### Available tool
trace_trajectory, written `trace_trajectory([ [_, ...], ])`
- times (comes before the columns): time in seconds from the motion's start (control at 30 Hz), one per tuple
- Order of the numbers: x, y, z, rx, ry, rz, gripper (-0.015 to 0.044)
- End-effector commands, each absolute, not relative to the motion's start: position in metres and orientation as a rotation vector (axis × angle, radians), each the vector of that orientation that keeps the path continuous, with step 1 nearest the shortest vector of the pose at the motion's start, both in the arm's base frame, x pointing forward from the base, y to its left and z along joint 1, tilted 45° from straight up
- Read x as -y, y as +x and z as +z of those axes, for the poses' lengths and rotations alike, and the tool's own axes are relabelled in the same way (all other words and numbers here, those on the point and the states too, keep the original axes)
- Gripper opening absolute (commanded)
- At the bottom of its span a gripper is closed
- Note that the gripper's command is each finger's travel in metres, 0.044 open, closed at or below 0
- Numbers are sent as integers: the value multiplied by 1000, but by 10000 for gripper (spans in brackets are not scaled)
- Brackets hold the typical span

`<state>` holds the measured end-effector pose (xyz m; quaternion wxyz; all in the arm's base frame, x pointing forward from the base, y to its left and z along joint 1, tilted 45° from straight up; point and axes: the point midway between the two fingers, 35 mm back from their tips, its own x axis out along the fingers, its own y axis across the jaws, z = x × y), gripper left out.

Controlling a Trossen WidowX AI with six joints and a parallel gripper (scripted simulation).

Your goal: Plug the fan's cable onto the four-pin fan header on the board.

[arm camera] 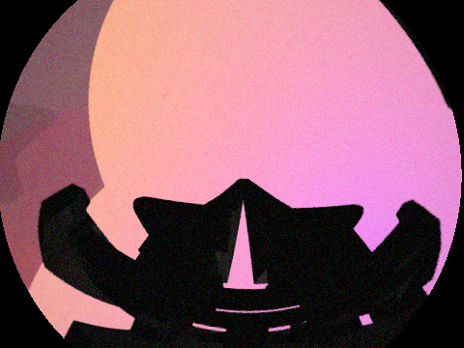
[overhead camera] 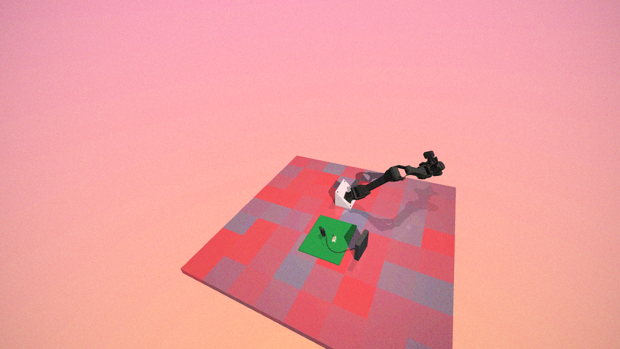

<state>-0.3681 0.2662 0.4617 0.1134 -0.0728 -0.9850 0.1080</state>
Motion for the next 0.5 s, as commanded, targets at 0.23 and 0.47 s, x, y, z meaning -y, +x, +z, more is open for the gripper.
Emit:
trace_trajectory([
  [0.23, -301, -335, 465, 2834, -362, 449, 210],
  [0.47, -368, -245, 471, 2616, -676, 723, 394],
])
